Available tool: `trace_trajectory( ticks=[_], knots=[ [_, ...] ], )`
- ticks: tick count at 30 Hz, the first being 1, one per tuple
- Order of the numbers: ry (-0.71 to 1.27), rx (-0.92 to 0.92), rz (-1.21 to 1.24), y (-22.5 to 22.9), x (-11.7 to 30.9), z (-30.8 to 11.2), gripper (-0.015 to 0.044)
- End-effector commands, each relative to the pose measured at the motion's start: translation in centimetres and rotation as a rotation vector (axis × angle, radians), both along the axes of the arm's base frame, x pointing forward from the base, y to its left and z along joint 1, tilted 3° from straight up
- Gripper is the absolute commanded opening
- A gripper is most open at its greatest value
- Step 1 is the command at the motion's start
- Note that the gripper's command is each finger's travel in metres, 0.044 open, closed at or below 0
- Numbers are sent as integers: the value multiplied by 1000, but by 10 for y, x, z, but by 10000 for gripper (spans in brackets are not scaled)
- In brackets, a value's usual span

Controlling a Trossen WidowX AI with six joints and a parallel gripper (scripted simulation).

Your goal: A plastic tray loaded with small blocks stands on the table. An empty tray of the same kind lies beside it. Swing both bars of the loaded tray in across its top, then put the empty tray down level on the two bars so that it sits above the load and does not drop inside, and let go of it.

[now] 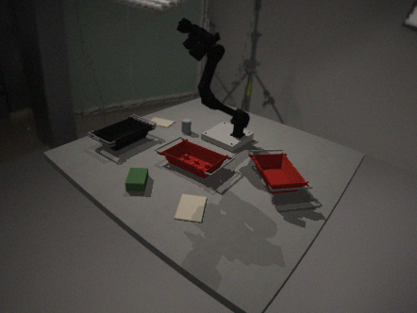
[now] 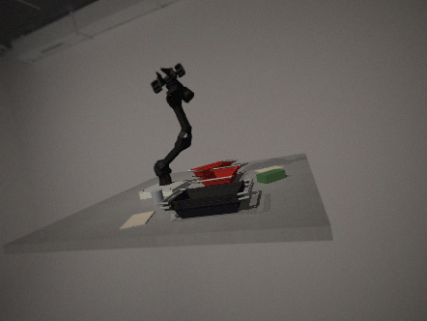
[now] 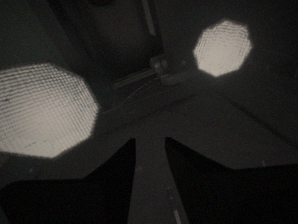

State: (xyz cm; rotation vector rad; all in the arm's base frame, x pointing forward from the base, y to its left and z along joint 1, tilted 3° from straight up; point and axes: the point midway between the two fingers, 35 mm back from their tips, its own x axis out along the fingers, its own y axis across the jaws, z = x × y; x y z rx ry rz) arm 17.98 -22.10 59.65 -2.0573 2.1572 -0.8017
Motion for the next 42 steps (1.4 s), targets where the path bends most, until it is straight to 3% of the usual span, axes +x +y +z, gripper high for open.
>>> trace_trajectory(
  ticks=[1, 12, 24, 33, 42],
  knots=[
    [-139, -102, -92, 4, -65, 27, 82],
    [-374, -419, -285, 50, -186, 75, 82],
    [-456, -850, -607, 181, -287, 99, 82],
    [-433, -1201, -836, 307, -302, 94, 82],
    [-309, -1583, -1052, 429, -255, 68, 82]
  ],
)
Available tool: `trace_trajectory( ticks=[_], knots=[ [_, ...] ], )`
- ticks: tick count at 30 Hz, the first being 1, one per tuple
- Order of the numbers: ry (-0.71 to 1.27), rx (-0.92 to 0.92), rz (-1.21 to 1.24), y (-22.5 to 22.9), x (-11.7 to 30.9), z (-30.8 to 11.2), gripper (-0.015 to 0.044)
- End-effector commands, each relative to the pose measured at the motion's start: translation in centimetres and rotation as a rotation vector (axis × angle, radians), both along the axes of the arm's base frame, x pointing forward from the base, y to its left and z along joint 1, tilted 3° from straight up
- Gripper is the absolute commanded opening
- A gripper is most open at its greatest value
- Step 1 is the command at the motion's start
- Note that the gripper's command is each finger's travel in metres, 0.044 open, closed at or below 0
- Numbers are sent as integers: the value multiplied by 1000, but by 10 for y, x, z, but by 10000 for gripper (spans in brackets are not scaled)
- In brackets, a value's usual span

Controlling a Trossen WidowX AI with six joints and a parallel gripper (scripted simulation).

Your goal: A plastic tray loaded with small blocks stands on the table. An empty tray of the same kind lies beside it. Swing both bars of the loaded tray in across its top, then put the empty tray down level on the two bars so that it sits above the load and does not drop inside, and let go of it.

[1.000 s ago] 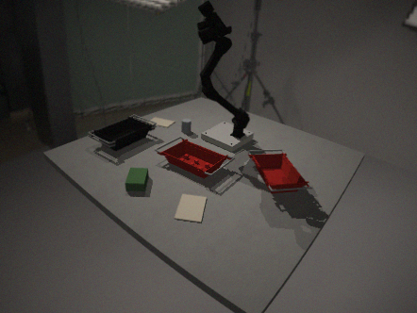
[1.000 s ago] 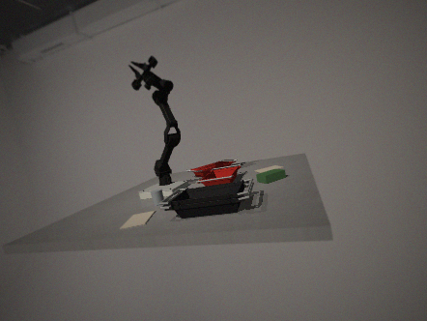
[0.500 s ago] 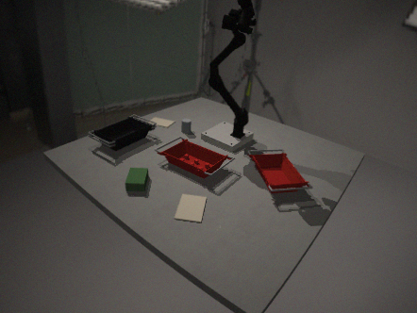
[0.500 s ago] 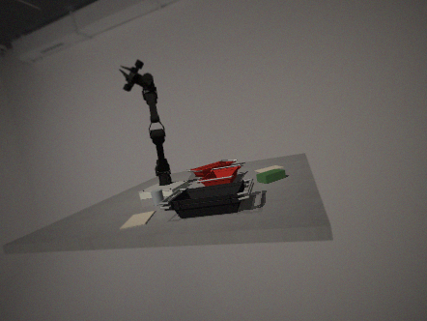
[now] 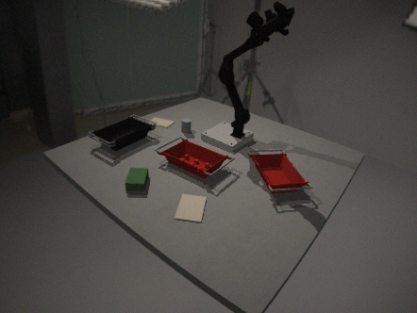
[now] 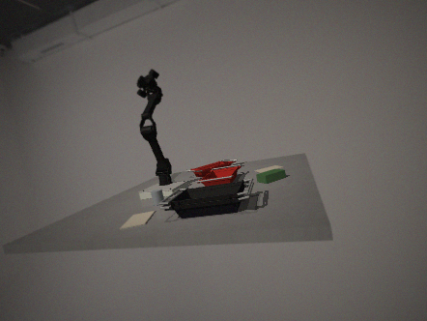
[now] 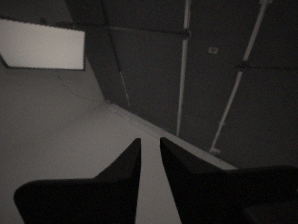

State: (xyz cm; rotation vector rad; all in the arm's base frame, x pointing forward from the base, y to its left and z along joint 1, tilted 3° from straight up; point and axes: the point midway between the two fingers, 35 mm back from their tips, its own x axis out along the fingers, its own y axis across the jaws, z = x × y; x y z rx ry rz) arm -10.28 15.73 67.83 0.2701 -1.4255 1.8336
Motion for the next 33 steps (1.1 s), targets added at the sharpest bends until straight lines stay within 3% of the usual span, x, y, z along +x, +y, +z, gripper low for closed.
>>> trace_trajectory(
  ticks=[1, 9, 13, 19, 33],
  knots=[
    [37, -140, -190, 62, 36, -17, 82],
    [106, -329, -493, 128, 118, -54, 82],
    [160, -337, -622, 136, 149, -59, 82],
    [258, -513, -841, 163, 233, -100, 82],
    [562, -840, -1276, 124, 406, -201, 82]
  ],
)
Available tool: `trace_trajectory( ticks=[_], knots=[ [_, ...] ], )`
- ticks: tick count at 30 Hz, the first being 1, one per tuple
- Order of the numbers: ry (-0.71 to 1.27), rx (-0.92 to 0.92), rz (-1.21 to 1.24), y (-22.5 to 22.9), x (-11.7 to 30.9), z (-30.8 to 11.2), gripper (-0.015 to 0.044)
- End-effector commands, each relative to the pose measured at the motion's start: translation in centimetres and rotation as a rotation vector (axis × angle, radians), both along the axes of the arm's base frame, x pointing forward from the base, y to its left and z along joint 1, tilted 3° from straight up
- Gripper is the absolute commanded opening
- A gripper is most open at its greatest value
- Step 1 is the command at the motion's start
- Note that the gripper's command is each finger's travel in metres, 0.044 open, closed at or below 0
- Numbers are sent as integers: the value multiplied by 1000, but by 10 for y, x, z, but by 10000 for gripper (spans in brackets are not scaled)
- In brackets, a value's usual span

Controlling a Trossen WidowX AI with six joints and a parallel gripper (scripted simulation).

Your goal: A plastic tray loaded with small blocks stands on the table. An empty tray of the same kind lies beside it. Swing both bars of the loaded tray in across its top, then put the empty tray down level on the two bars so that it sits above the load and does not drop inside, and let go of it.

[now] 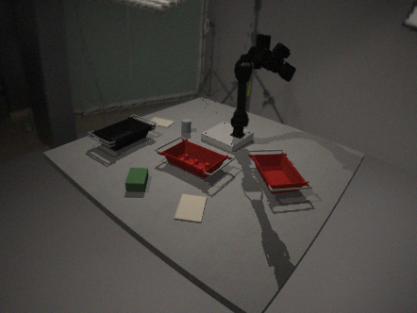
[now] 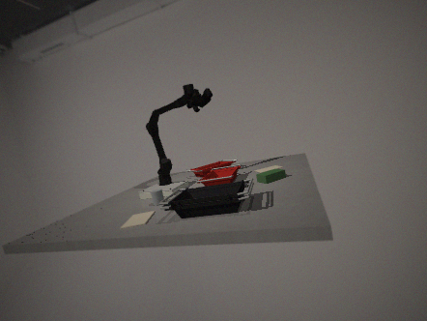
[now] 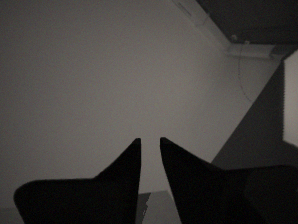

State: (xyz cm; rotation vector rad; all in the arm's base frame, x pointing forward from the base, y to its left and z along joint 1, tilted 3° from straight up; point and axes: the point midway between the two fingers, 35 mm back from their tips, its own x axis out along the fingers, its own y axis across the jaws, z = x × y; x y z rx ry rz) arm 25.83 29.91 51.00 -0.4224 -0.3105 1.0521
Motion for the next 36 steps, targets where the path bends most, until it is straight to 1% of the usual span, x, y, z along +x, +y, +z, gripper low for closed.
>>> trace_trajectory(
  ticks=[1, 6, 11, 15, 19, 23, 28, 32, 36],
  knots=[
    [123, -88, -163, -25, 58, -43, 82],
    [242, -167, -314, -60, 108, -84, 82],
    [381, -243, -468, -108, 150, -128, 82],
    [503, -298, -589, -153, 176, -164, 82],
    [634, -346, -707, -202, 193, -200, 82],
    [771, -385, -817, -253, 201, -235, 82],
    [950, -420, -943, -319, 198, -276, 82],
    [1094, -434, -1033, -371, 185, -306, 82],
    [1263, -441, -1115, -421, 164, -336, 82]
  ],
)
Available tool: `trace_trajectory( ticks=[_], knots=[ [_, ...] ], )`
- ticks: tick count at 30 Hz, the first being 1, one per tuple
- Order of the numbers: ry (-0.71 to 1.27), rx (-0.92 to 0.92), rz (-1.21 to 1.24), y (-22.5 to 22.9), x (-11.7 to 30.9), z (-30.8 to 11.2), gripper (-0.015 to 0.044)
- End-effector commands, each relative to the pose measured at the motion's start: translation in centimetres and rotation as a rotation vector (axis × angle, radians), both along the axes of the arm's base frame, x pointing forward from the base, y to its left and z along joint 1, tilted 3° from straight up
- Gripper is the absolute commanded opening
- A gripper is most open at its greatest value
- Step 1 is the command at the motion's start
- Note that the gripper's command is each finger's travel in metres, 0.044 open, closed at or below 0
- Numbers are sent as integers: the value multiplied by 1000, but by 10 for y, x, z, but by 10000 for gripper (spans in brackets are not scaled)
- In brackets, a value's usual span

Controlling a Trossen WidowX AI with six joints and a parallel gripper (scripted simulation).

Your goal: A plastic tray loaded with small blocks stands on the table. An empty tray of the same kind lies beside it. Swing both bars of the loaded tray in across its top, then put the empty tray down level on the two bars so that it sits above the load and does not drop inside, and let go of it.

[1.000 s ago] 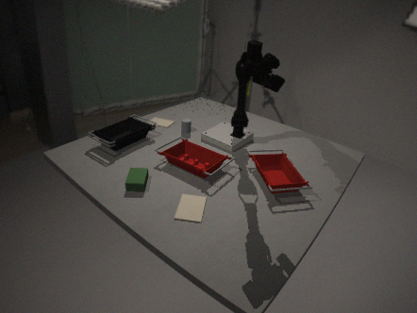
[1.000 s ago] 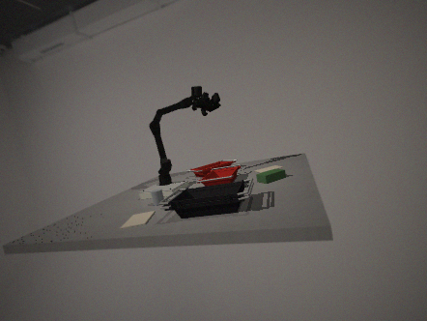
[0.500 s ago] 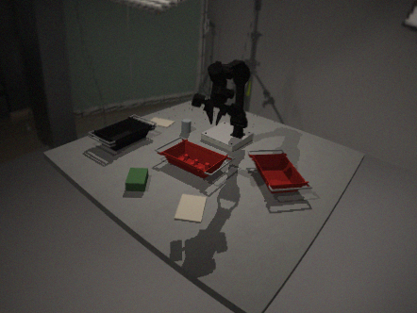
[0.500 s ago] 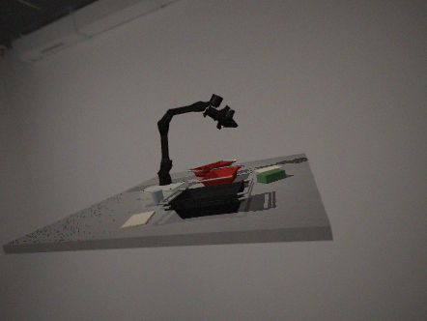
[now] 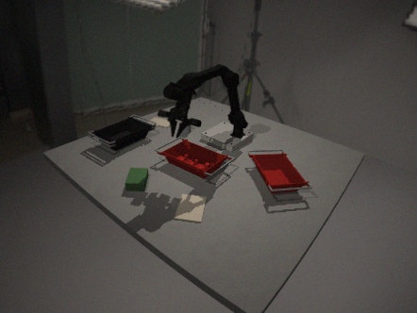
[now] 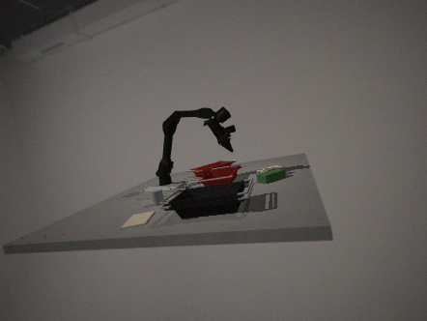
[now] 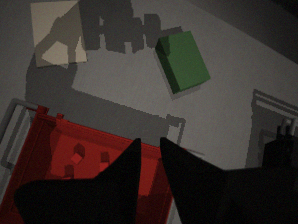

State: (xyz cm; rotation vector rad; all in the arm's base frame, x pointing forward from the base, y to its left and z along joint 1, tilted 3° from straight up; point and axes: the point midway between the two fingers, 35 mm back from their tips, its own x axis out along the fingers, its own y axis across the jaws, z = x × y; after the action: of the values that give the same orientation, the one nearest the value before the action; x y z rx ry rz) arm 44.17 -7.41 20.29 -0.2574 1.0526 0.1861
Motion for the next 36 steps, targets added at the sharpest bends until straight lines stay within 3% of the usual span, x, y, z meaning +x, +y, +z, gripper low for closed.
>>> trace_trajectory(
  ticks=[1, 8, 17, 36],
  knots=[
    [169, 11, -140, -59, -27, -36, 82],
    [412, 63, -324, -123, -81, -79, 82],
    [415, 64, -326, -124, -81, -83, 82],
    [415, 65, -326, -124, -76, -139, 82]
  ],
)
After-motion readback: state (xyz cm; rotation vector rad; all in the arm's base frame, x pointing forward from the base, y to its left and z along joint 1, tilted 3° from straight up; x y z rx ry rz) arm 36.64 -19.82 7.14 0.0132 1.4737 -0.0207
